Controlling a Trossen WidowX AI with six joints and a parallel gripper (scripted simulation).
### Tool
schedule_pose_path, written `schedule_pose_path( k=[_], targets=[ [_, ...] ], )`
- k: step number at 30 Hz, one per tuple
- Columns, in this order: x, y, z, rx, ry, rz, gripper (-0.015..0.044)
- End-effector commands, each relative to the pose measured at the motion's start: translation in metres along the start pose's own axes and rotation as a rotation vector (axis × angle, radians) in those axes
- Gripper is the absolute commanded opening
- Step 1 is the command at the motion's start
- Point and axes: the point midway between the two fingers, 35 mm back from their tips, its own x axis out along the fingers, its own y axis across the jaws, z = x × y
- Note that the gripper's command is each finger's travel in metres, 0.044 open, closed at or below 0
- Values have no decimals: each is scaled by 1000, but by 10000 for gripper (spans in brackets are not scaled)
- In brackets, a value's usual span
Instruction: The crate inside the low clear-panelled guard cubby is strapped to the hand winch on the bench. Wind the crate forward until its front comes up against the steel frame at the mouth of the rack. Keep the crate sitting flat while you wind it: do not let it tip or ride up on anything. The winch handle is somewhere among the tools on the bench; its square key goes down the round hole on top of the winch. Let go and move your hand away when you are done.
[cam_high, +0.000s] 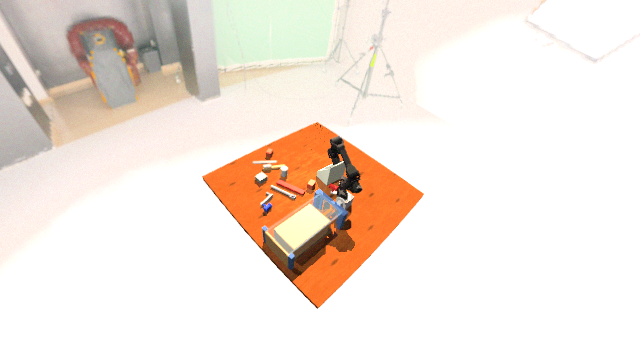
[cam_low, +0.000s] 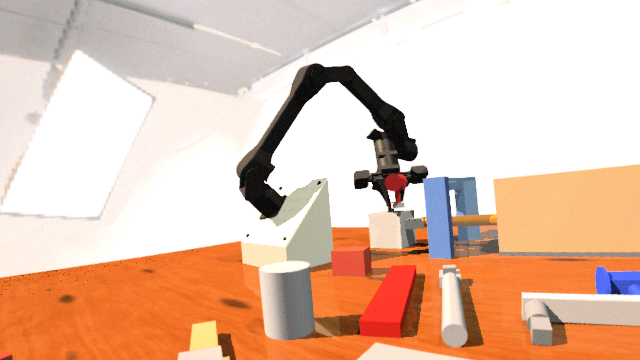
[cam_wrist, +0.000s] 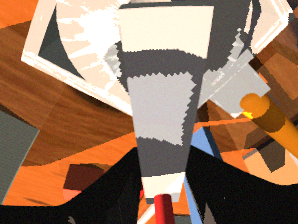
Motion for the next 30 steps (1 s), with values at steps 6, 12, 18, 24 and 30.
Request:
schedule_pose_path(
  k=[6,12,18,24,30],
  targets=[
    [1,4,1,64,1,27,0],
    [1,7,1,126,1,53,0],
    [1,9,1,161,2,68,0],
    [0,12,2,212,2,90,0],
    [0,16,3,285,3,121,0]
  ],
)
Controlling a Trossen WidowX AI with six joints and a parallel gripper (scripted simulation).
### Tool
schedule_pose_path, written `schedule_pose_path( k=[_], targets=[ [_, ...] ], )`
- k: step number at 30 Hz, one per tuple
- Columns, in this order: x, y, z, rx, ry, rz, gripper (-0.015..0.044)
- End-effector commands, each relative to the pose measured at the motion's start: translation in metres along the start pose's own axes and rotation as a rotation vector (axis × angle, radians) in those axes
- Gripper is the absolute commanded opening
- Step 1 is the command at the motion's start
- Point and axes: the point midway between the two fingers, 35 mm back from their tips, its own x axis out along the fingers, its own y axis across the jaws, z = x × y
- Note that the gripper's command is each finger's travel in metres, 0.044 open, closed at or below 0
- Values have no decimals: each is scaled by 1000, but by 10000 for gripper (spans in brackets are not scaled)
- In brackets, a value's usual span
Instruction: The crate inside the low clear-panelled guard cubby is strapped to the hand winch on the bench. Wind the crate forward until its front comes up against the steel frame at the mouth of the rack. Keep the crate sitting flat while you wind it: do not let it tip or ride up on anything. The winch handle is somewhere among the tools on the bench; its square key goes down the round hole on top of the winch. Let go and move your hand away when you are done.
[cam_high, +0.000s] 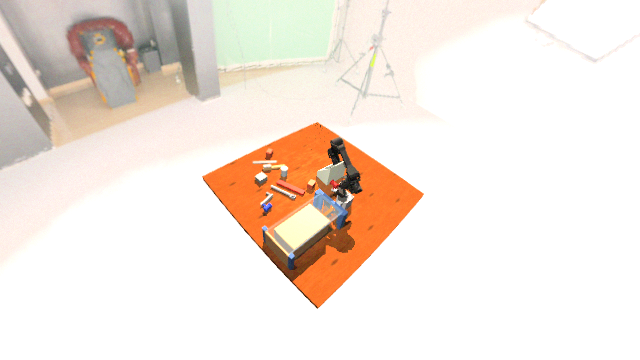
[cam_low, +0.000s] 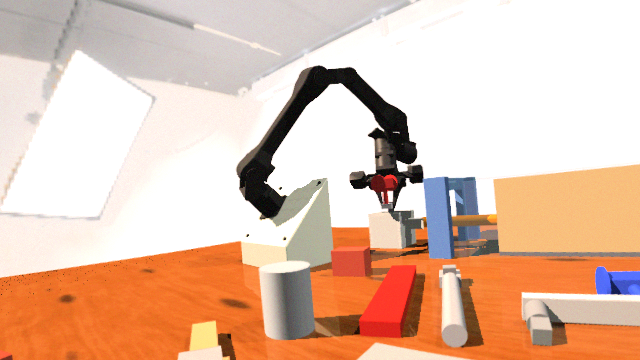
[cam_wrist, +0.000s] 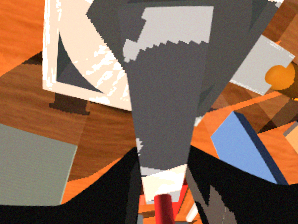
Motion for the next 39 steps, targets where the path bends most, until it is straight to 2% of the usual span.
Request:
schedule_pose_path(
  k=[1,31,39],
  targets=[
    [1,2,1,30,0,15,0],
    [2,17,5,316,3,137,0],
    [6,17,6,319,3,136,0]
  ],
)
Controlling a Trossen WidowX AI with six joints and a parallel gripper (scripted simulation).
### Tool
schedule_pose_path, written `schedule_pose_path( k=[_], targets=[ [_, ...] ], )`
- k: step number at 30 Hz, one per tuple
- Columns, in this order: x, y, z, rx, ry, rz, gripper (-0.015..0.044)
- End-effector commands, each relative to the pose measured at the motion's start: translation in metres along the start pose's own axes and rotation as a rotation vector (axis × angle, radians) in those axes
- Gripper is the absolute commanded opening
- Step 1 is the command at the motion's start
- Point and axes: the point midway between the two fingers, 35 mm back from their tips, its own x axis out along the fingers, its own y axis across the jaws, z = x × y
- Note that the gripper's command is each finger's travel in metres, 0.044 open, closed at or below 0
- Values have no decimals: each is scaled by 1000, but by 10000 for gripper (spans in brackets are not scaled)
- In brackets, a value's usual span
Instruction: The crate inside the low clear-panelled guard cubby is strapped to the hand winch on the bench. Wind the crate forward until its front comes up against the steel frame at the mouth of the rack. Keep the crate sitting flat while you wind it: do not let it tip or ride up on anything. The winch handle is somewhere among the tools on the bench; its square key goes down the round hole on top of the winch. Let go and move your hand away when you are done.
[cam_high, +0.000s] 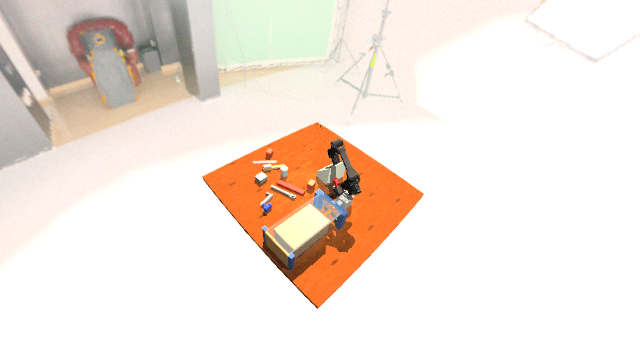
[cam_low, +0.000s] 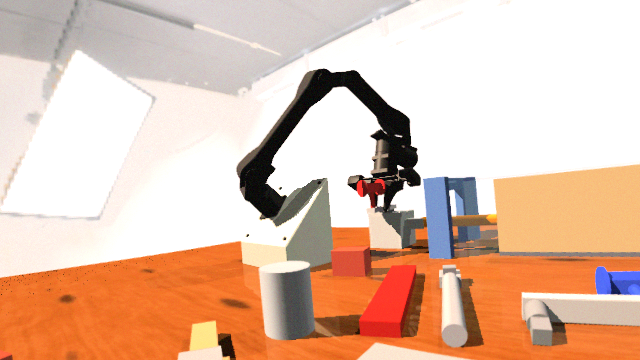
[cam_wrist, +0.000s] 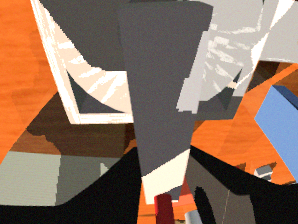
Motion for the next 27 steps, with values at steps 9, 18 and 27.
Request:
schedule_pose_path(
  k=[9,18,27],
  targets=[
    [6,-2,2,-31,-1,-14,0],
    [5,-1,2,-24,-1,-9,184],
    [5,-1,2,-24,-1,-9,420]
  ],
)
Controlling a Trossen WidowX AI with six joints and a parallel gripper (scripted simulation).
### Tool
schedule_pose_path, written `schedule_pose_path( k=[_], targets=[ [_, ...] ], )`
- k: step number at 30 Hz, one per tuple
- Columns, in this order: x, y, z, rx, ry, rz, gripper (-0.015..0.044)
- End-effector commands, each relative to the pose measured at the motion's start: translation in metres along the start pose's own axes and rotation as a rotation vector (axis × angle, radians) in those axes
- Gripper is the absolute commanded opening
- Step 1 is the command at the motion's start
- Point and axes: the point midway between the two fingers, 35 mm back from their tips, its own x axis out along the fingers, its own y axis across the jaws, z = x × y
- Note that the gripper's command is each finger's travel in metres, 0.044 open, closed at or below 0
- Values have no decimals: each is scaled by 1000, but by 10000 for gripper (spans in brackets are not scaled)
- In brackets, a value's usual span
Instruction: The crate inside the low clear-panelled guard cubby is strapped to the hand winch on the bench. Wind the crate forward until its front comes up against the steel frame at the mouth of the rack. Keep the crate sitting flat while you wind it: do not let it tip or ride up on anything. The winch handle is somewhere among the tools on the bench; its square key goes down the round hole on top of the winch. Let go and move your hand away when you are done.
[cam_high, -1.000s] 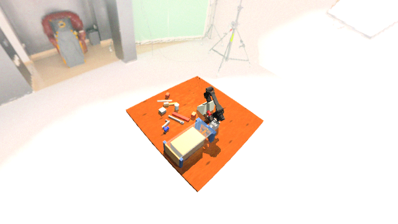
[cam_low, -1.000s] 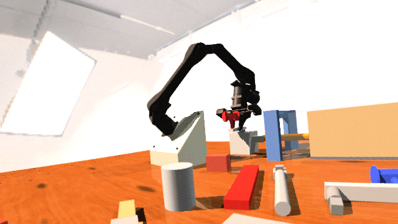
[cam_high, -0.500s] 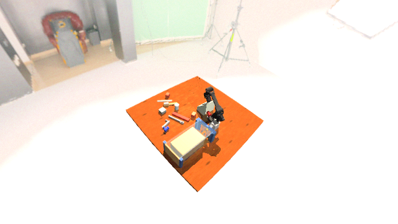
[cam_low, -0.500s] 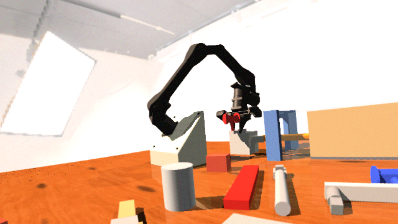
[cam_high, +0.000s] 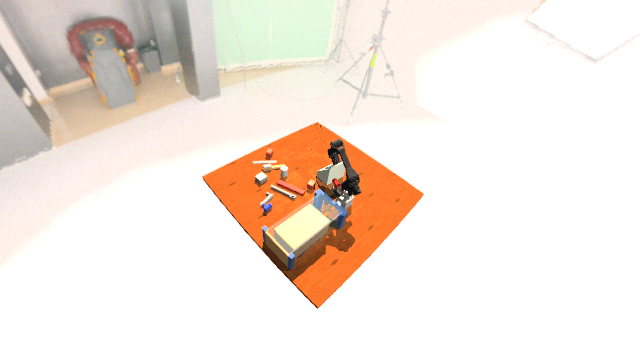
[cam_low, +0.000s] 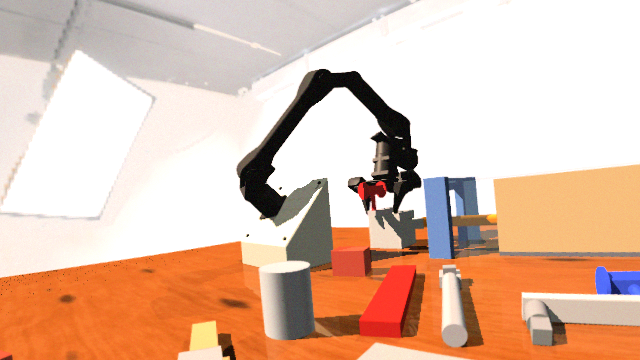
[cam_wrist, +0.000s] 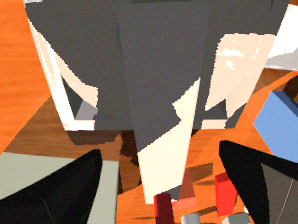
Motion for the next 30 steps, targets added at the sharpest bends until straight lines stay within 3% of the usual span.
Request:
schedule_pose_path(
  k=[1,6,14,24,30],
  targets=[
    [0,0,0,0,0,0,440],
    [-23,-3,-7,7,-71,6,440],
    [-118,-1,-49,0,-392,8,440],
    [-122,-3,-51,12,-407,-2,440],
    [-122,-3,-51,12,-407,-2,282]
  ],
)
